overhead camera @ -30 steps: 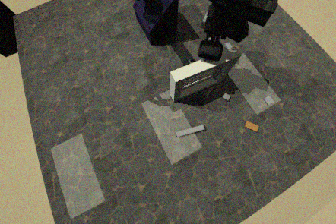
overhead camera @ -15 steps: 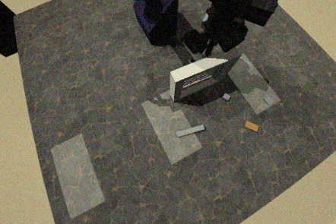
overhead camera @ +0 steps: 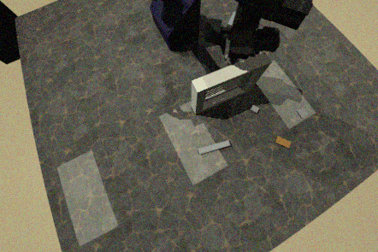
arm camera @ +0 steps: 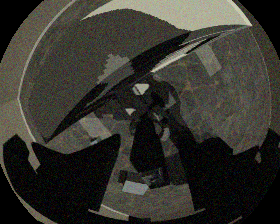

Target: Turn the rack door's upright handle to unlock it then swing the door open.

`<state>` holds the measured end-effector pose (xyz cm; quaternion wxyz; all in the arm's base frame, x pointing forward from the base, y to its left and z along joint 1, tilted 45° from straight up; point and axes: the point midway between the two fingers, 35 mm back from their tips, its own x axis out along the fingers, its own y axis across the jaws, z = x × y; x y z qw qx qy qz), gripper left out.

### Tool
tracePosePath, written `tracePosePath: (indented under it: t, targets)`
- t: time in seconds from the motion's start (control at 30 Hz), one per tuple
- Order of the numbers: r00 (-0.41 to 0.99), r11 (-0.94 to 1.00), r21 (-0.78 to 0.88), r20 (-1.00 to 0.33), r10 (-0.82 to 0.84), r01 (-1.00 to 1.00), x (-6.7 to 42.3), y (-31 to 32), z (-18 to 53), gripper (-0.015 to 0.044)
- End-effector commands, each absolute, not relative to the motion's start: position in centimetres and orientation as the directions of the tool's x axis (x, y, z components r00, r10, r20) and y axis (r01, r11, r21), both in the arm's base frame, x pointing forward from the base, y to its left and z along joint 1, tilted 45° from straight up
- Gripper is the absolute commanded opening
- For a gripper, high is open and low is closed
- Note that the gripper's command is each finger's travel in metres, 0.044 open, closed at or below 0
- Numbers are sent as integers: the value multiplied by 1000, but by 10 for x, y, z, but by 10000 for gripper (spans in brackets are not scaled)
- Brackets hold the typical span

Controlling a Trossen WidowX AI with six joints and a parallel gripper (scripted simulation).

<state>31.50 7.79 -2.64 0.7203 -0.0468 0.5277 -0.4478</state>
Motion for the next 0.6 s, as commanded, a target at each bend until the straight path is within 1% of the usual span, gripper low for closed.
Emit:
tracePosePath:
  t: [0.0, 0.17, 0.3, 0.57]
  targets:
    - [41, 510, -455, -715, -698, 730, 315, 77, -26, 283]
    - [41, 371, -312, -715, -698, 875, 315, 77, -26, 283]
    - [41, 243, -183, -715, -698, 953, 315, 77, -26, 283]
    - [41, -36, 92, -715, -698, 995, 315, 77, -27, 283]
